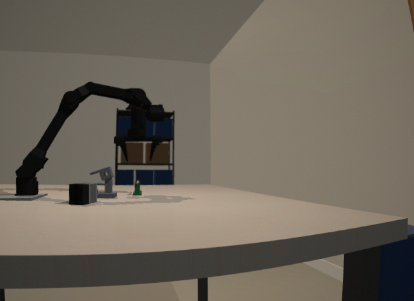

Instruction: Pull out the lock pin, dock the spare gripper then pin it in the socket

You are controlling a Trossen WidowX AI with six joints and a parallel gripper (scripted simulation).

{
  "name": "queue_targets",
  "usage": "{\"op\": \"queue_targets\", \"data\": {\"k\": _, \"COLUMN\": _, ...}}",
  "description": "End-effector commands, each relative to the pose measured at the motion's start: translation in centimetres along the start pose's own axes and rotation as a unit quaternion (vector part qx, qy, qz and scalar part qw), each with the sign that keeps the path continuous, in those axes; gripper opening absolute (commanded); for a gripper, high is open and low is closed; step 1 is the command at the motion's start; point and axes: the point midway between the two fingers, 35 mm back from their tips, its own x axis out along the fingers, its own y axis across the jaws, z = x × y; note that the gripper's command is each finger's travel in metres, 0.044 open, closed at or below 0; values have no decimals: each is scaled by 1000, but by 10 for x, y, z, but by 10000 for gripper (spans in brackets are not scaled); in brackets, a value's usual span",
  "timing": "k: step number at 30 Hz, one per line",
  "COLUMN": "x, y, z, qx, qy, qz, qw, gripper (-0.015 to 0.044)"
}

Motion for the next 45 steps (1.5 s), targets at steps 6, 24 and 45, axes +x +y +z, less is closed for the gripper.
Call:
{"op": "queue_targets", "data": {"k": 6, "x": -37, "y": 1, "z": 5, "qx": 6, "qy": -1, "qz": -1, "qw": 1000, "gripper": 440}}
{"op": "queue_targets", "data": {"k": 24, "x": -51, "y": 41, "z": -165, "qx": 722, "qy": -36, "qz": 46, "qw": 689, "gripper": 440}}
{"op": "queue_targets", "data": {"k": 45, "x": -65, "y": 142, "z": -268, "qx": 988, "qy": -53, "qz": 131, "qw": -57, "gripper": 440}}
